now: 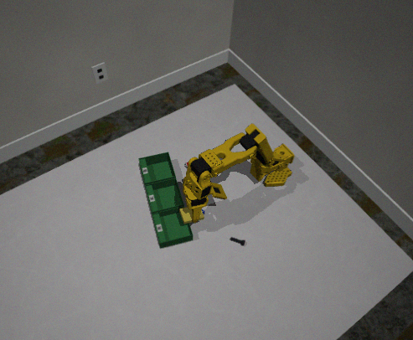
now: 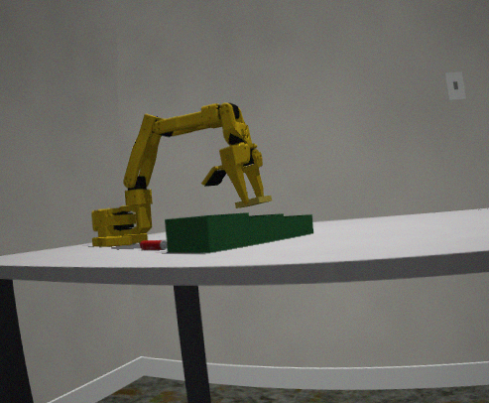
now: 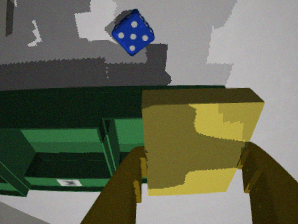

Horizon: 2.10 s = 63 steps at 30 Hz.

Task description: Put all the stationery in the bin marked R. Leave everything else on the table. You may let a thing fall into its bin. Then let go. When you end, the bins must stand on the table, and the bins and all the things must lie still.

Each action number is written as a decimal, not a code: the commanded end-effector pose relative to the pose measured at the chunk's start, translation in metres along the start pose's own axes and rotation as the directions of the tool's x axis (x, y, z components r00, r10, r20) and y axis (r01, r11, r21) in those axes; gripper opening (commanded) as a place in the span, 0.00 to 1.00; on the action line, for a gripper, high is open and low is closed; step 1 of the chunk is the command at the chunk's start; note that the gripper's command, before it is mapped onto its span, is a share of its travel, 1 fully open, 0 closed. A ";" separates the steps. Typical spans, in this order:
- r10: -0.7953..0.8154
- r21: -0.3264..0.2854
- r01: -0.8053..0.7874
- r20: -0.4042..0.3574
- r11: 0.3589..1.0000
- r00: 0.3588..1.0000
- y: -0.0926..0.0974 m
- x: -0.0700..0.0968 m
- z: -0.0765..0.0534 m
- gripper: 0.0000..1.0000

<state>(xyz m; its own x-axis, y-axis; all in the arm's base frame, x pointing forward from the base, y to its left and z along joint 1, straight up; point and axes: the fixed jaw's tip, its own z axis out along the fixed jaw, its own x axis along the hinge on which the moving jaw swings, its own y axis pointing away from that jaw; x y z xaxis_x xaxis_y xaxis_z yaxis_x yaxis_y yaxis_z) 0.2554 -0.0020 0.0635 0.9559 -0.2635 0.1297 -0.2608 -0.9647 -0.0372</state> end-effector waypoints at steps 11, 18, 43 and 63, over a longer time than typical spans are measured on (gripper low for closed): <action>-0.155 0.009 0.157 -0.107 0.988 0.982 -0.001 0.033 -0.008 0.00; -0.257 -0.006 0.259 -0.146 0.966 0.955 -0.001 0.047 -0.005 0.00; -0.281 -0.011 0.283 -0.156 0.959 0.947 -0.001 0.050 -0.004 0.00; -0.263 -0.016 0.266 -0.225 0.964 0.938 0.002 0.059 -0.014 0.00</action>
<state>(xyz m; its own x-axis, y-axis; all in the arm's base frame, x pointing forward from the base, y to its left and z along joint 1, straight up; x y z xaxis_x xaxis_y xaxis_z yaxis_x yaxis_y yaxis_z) 0.3045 -0.0173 0.0698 0.9567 0.0054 0.2912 0.0022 -0.9999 0.0112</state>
